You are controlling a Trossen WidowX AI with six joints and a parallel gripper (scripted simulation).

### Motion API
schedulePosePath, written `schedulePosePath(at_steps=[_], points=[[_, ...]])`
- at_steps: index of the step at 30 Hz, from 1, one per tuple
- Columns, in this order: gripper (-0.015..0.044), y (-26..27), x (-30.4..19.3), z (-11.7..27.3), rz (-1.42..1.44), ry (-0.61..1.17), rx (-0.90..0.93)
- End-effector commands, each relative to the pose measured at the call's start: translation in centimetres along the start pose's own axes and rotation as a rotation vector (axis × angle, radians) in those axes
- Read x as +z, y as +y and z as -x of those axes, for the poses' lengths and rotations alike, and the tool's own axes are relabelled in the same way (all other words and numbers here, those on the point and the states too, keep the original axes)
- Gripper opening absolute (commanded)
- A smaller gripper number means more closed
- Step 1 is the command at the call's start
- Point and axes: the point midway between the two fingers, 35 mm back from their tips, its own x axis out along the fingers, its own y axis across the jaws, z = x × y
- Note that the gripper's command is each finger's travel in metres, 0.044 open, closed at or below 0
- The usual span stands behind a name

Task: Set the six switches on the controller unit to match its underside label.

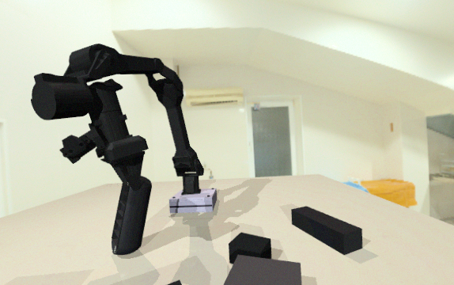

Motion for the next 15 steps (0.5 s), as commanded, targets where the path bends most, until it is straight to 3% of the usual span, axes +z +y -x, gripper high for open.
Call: schedulePosePath(at_steps=[1,15], points=[[0.0335,0.2,0.8,0.1,0.008,-0.023,0.002],[0.0335,0.2,1.8,0.4,0.008,-0.058,0.002]])
